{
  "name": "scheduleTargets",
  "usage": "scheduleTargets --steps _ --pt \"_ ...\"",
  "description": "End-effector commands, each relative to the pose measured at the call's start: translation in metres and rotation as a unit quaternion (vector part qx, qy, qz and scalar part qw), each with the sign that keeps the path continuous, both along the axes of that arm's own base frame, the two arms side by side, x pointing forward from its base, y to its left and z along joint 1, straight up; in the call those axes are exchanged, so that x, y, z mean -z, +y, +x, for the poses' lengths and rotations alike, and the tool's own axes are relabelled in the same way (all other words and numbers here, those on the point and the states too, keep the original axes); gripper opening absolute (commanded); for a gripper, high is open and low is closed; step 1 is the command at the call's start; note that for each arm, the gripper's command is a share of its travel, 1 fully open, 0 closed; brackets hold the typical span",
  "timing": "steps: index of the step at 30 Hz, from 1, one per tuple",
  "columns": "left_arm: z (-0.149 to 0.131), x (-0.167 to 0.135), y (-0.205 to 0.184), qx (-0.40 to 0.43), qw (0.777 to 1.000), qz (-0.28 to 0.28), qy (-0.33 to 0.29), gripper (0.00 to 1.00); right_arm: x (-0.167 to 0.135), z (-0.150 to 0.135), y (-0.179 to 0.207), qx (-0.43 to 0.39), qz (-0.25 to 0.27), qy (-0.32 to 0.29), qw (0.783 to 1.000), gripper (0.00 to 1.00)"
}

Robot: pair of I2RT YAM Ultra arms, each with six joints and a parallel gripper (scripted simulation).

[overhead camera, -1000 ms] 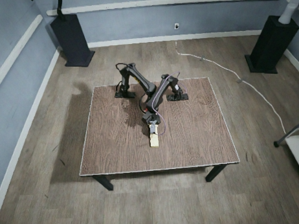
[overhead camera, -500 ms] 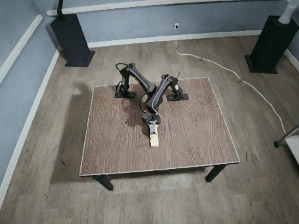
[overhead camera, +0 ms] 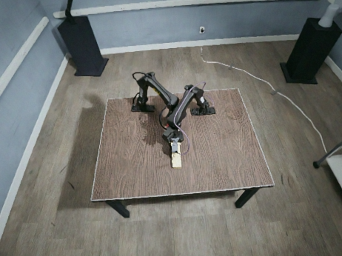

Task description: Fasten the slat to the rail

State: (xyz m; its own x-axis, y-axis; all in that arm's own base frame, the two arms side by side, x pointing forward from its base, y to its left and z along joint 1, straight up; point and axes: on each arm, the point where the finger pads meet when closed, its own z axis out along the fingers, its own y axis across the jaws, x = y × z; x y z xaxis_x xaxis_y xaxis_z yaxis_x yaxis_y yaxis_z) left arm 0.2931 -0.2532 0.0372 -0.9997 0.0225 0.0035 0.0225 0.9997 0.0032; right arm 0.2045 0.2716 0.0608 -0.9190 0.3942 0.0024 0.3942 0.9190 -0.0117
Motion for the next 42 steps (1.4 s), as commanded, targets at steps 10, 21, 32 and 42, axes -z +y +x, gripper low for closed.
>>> scheduleTargets --steps 10,21,32,42 --pt "0.002 -0.004 -0.001 0.000 1.000 -0.004 -0.005 0.72 -0.003 0.001 0.001 0.000 0.005 -0.003 1.000 0.11" --pt "0.002 -0.004 -0.001 0.000 1.000 -0.004 -0.005 0.72 -0.003 0.001 0.001 0.000 0.005 -0.003 1.000 0.34" --pt "0.002 -0.004 -0.001 0.000 1.000 -0.004 -0.005 0.72 -0.006 0.001 0.002 0.000 0.005 -0.004 1.000 1.00" --pt "0.002 -0.004 -0.001 0.000 1.000 -0.004 -0.005 0.72 -0.042 0.001 0.002 0.000 0.008 -0.006 1.000 1.00"
